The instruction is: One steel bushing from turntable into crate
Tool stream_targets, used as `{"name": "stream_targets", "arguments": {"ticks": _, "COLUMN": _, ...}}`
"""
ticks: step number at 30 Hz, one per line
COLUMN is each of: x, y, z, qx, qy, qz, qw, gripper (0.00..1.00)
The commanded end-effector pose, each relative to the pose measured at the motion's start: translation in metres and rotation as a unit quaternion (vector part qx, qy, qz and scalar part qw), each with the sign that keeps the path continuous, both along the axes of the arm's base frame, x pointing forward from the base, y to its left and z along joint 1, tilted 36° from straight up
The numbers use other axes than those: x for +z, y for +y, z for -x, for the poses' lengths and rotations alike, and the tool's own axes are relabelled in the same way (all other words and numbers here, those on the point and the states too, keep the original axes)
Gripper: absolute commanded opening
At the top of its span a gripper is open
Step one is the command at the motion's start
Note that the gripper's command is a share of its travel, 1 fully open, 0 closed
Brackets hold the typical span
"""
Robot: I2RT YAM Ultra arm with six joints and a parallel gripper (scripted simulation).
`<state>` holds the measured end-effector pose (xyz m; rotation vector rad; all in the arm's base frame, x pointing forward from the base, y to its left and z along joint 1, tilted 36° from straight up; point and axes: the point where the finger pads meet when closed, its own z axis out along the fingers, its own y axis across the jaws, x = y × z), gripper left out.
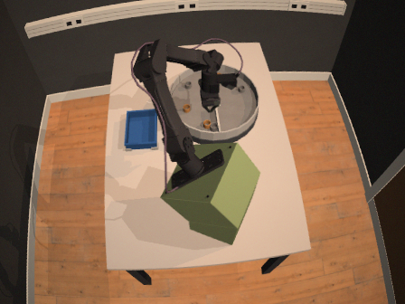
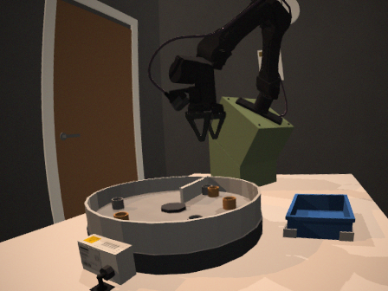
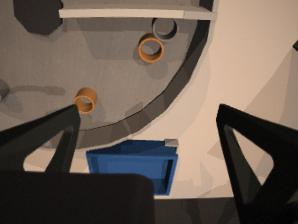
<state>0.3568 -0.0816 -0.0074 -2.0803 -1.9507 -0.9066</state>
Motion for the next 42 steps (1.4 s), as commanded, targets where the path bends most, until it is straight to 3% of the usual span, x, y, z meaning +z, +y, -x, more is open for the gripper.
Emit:
{"name": "stream_targets", "arguments": {"ticks": 1, "x": 0.0101, "y": -0.0141, "z": -0.0122, "qx": -0.024, "qy": -0.016, "qz": 0.006, "qw": 1.000, "gripper": 1.00}}
{"name": "stream_targets", "arguments": {"ticks": 13, "x": 0.0095, "y": -0.0139, "z": -0.0107, "qx": -0.022, "qy": -0.013, "qz": 0.007, "qw": 1.000, "gripper": 1.00}}
{"name": "stream_targets", "arguments": {"ticks": 14, "x": 0.0095, "y": -0.0139, "z": -0.0107, "qx": -0.022, "qy": -0.013, "qz": 0.007, "qw": 1.000, "gripper": 0.11}}
{"name": "stream_targets", "arguments": {"ticks": 42, "x": 0.0095, "y": -0.0139, "z": -0.0107, "qx": -0.022, "qy": -0.013, "qz": 0.007, "qw": 1.000, "gripper": 0.11}}
